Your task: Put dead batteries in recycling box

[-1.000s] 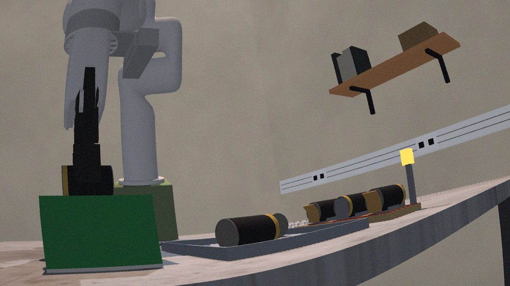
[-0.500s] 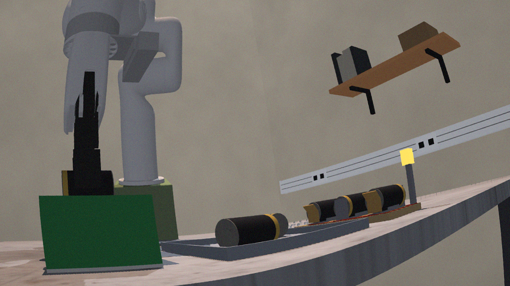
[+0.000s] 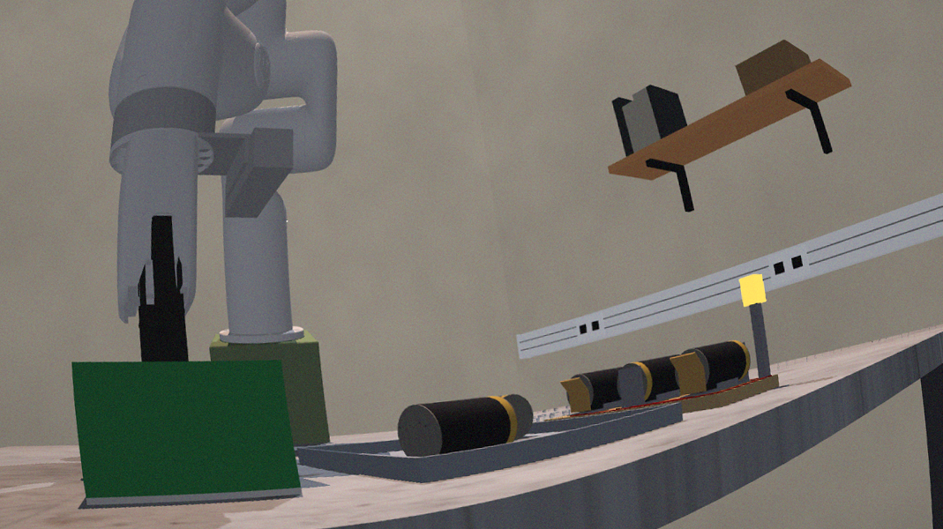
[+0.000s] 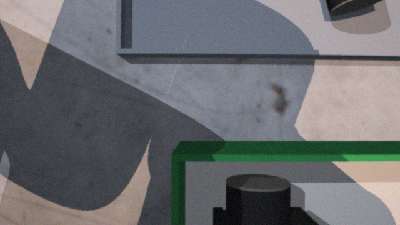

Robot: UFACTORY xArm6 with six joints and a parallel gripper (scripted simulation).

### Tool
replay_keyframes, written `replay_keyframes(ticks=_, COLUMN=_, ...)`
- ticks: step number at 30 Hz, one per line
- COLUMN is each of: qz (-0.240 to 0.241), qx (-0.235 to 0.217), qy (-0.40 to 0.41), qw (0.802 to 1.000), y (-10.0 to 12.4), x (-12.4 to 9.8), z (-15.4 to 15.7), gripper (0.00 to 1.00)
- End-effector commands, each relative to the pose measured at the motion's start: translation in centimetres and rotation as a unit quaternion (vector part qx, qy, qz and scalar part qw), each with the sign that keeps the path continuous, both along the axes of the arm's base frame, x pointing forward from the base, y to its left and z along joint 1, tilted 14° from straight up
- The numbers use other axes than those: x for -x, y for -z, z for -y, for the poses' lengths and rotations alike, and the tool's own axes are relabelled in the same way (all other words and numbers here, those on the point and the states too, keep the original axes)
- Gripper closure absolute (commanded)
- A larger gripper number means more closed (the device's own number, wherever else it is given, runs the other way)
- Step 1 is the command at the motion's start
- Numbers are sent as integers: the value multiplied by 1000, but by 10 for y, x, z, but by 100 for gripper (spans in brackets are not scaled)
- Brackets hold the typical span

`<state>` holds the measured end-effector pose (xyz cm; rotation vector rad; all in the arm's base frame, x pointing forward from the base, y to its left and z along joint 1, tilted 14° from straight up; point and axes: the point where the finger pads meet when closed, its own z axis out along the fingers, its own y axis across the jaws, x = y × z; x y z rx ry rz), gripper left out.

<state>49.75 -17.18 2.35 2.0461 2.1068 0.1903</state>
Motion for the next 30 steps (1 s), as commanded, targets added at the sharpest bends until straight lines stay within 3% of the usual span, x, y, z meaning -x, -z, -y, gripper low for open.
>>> replay_keyframes(ticks=1, qz=3, qx=1, qy=0, qw=1000, y=8, x=-5, z=1, gripper=72)
replay_keyframes(ticks=14, qz=3, qx=1, qy=0, qw=1000, y=8, x=-5, z=1, gripper=72)
replay_keyframes(ticks=15, qz=3, qx=1, qy=0, qw=1000, y=8, x=-5, z=1, gripper=49)
replay_keyframes(ticks=30, qz=3, qx=1, qy=0, qw=1000, y=8, x=-5, z=1, gripper=49)
